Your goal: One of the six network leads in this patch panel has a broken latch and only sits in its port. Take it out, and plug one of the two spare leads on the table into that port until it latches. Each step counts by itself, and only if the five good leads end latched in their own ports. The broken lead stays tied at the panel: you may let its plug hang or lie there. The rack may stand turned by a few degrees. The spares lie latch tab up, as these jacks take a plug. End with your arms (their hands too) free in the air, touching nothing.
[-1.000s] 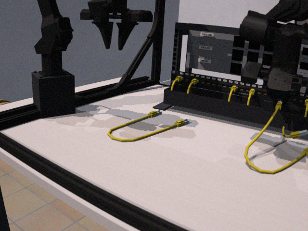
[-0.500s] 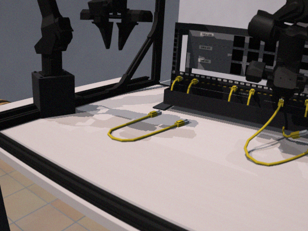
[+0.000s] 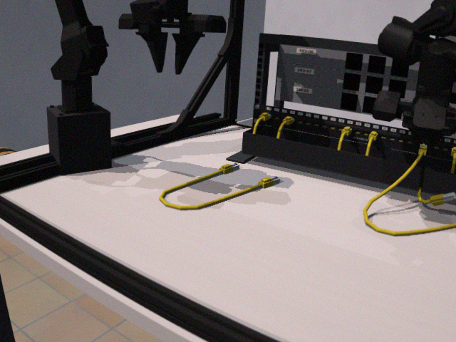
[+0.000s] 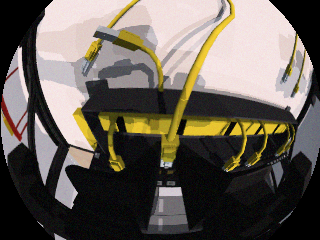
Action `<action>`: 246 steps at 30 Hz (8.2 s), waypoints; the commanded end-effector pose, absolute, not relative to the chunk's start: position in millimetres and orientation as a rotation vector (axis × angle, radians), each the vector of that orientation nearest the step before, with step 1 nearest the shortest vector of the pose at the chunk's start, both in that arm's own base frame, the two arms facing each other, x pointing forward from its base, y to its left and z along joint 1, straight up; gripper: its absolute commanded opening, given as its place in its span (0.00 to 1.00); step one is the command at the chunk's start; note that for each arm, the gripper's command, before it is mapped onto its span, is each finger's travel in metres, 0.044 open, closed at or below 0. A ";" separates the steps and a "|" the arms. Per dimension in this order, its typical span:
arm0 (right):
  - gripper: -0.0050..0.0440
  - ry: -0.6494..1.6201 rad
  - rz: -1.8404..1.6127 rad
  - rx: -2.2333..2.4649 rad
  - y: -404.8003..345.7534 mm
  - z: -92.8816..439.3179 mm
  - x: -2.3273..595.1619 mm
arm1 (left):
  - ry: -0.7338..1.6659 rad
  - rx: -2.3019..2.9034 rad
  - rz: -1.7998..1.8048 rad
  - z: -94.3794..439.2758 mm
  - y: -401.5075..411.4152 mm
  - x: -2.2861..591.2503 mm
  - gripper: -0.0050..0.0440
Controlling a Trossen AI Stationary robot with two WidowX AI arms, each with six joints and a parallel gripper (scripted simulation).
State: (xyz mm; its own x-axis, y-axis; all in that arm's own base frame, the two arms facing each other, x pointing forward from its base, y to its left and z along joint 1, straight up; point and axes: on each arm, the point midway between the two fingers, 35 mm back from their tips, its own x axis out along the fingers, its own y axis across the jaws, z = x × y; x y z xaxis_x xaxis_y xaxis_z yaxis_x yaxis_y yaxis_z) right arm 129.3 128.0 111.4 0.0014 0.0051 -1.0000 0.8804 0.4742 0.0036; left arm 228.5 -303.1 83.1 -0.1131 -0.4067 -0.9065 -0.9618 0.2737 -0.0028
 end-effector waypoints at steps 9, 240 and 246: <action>0.46 1.405 -0.834 0.842 128.0 111.4 129.3 | 1.679 -1.271 0.810 80.0 -326.3 217.0 0.21; 0.46 1.405 -0.834 0.842 128.0 111.3 129.3 | 1.679 -1.271 0.810 78.5 -355.9 205.4 0.21; 0.46 1.405 -0.834 0.842 128.0 111.3 129.3 | 1.679 -1.271 0.810 78.5 -355.9 205.4 0.21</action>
State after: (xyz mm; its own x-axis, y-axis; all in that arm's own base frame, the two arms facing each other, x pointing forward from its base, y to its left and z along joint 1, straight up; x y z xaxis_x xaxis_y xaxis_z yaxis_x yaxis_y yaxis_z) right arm 129.3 128.0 111.3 0.0013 0.0050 -1.0000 0.8804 0.4742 0.0035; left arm 208.4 -345.7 79.8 -0.1092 -0.3920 -0.9134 -0.9662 0.2577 0.0050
